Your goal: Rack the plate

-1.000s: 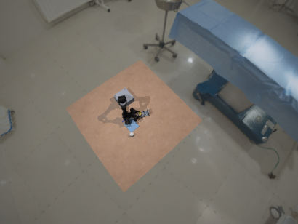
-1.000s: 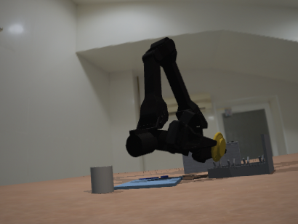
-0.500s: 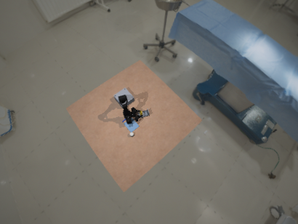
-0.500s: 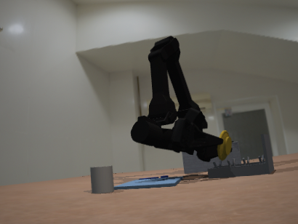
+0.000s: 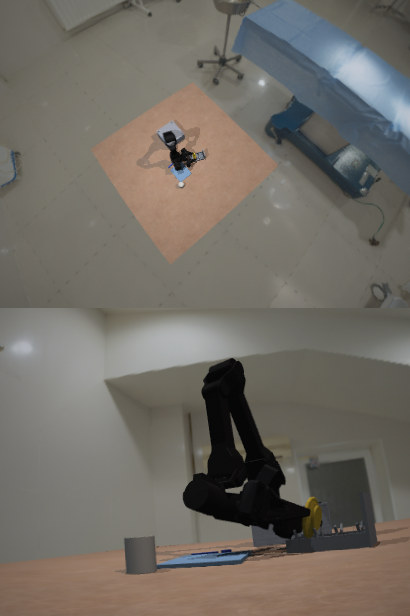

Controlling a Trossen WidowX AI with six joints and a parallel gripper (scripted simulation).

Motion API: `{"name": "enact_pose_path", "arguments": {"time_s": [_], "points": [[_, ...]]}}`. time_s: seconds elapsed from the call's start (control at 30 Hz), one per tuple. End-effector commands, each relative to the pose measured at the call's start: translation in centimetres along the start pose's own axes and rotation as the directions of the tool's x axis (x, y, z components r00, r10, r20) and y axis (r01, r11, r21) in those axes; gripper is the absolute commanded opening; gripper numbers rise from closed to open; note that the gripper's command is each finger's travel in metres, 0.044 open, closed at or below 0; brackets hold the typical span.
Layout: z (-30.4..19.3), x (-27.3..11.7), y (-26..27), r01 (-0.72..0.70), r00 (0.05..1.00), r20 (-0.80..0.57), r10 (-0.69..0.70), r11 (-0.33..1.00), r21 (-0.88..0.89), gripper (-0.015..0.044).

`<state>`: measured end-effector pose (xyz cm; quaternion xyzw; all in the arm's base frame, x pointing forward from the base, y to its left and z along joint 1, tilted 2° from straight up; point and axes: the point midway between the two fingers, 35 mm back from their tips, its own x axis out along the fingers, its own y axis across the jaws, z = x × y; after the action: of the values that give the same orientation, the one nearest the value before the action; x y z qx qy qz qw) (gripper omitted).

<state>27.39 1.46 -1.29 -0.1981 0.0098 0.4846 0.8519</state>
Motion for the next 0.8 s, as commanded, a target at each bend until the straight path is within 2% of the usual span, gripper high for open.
{"name": "enact_pose_path", "arguments": {"time_s": [0.0, 0.17, 0.67, 0.77], "points": [[0.05, -0.03, -0.04, 0.0, 1.0, 0.0, 0.0, 1.0, 0.0, 0.0], [0.05, -0.03, -0.04, 0.0, 1.0, 0.0, 0.0, 1.0, 0.0, 0.0], [0.03, -0.01, -0.01, 0.0, 1.0, 0.0, 0.0, 1.0, 0.0, 0.0394], [0.03, -0.01, -0.01, 0.0, 1.0, 0.0, 0.0, 1.0, 0.0, 0.04]]}}
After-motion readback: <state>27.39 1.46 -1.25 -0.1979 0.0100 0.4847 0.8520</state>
